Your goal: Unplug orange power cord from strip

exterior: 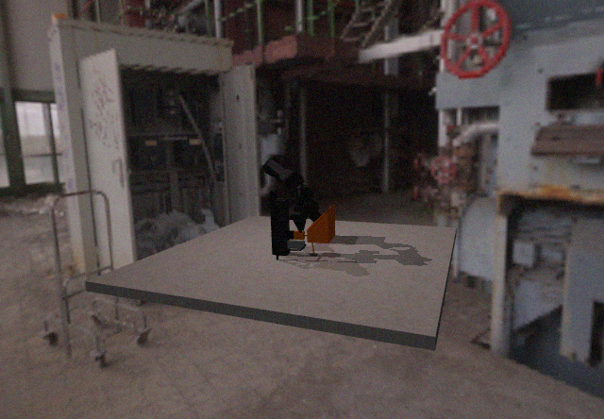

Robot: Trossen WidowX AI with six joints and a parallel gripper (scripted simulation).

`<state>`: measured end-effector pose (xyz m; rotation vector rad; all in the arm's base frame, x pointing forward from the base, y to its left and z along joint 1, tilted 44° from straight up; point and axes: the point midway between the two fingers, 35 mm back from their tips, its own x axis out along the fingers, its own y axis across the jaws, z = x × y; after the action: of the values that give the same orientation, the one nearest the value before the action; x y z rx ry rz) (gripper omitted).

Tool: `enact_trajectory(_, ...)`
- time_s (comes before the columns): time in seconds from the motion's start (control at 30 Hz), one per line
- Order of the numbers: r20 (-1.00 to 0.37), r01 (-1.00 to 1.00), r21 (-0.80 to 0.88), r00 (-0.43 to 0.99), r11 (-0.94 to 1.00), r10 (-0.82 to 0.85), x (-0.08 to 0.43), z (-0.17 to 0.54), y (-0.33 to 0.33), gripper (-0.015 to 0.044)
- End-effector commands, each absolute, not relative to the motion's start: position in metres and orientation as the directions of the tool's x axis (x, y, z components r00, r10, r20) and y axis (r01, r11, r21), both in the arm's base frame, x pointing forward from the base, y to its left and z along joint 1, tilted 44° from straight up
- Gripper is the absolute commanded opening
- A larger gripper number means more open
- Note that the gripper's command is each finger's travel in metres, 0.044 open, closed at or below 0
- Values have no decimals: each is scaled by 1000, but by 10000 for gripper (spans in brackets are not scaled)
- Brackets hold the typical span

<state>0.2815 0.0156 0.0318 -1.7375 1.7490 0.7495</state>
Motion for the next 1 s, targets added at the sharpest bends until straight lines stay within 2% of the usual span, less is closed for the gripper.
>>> enact_trajectory(0.0,-722,-1000,9,-8,2,-691,281,32,13,160)
enact_trajectory(0.33,-722,-1000,9,-8,2,-692,280,24,6,160)
enact_trajectory(0.47,-725,-1000,4,-6,5,-689,281,26,8,55)
enact_trajectory(0.73,-725,-1000,4,-6,5,-689,281,26,8,2)
enact_trajectory(0.97,-726,-1000,4,-6,4,-688,282,21,13,0)
